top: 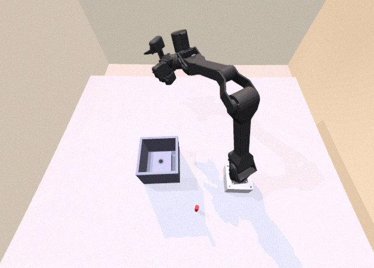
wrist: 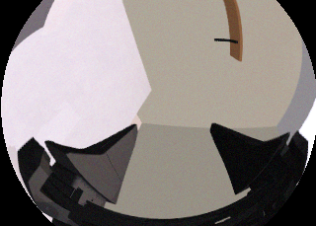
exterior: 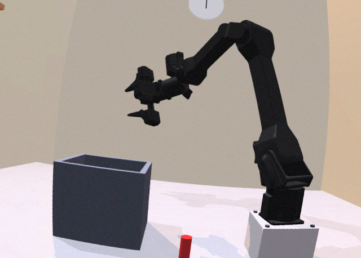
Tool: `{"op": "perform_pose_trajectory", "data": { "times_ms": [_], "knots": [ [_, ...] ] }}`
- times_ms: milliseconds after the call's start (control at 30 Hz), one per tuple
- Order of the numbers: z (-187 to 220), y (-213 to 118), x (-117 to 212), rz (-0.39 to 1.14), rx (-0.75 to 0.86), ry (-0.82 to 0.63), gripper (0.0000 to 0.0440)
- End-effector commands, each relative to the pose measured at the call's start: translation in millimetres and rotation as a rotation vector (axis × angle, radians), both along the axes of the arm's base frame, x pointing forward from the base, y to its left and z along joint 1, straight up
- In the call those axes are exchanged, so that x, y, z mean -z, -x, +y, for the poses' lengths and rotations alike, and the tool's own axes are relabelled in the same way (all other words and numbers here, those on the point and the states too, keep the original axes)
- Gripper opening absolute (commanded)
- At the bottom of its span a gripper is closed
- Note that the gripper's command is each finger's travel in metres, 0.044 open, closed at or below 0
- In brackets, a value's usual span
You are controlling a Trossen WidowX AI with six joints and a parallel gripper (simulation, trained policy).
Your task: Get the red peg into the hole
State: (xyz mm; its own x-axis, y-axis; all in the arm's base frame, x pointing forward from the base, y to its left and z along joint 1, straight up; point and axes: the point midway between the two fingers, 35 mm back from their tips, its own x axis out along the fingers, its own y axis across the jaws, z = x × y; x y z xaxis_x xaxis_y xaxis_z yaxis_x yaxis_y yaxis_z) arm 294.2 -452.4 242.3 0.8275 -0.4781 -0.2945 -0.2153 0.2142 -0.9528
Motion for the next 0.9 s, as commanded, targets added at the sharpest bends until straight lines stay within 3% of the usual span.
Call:
{"op": "perform_pose_trajectory", "data": {
  "times_ms": [0,33,300,867],
  "knots": [
    [0.2,-0.9,0.2,0.004,0.004,-0.006,0.0423],
    [1.3,-2.6,0.6,0.007,0.006,-0.015,0.044],
    [29.8,-34.3,-7.9,-0.025,0.01,-0.146,0.044],
    [123.9,-95.7,-86.1,-0.297,0.08,-0.495,0.044]
  ]
}}
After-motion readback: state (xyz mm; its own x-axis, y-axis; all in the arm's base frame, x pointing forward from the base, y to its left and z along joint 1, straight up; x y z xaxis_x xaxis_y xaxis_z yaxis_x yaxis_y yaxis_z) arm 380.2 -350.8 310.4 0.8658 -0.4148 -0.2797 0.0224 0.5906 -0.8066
